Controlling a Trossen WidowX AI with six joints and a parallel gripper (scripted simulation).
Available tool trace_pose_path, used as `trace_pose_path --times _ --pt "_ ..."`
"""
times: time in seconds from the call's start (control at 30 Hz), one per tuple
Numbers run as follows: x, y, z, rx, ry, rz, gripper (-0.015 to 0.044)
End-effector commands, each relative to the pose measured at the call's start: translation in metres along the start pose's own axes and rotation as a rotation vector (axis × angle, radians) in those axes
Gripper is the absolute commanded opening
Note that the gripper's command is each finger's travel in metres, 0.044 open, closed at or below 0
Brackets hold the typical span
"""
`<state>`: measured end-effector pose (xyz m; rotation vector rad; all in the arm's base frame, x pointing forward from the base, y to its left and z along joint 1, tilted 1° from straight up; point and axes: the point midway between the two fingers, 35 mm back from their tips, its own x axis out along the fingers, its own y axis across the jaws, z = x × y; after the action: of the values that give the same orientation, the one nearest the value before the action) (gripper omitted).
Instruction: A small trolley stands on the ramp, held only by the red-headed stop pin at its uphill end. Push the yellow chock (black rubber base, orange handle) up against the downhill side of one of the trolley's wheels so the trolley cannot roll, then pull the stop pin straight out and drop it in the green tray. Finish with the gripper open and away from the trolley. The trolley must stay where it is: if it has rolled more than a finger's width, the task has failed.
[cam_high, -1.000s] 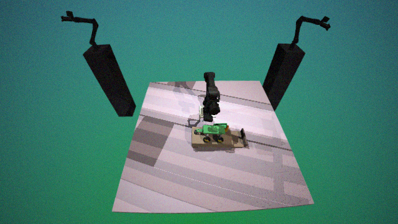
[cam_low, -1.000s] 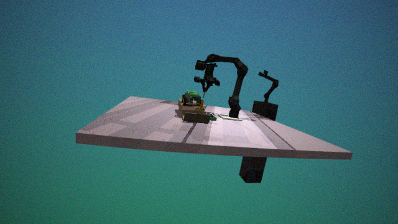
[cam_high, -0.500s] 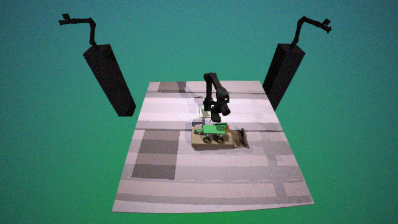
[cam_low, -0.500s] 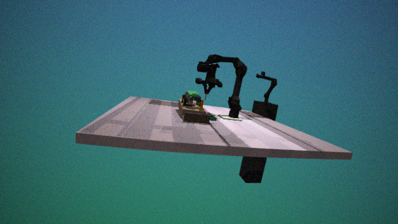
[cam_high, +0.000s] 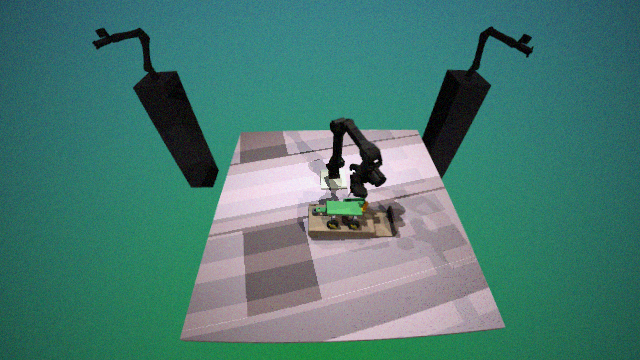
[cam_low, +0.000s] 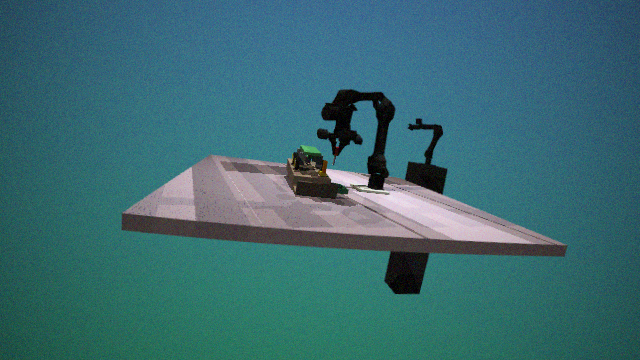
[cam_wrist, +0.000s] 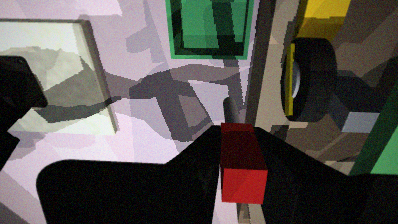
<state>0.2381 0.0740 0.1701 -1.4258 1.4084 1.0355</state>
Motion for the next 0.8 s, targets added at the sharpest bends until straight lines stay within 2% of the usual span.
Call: trace_pose_path --times 0.0,0.33,0.77 --pt "-0.001 0.001 0.018 0.000 -0.003 0.003 0.0000" --pt "-0.002 0.002 0.036 -0.020 -0.009 0.002 0.0000" --pt "-0.001 0.003 0.033 -0.405 -0.077 -0.032 0.0000"
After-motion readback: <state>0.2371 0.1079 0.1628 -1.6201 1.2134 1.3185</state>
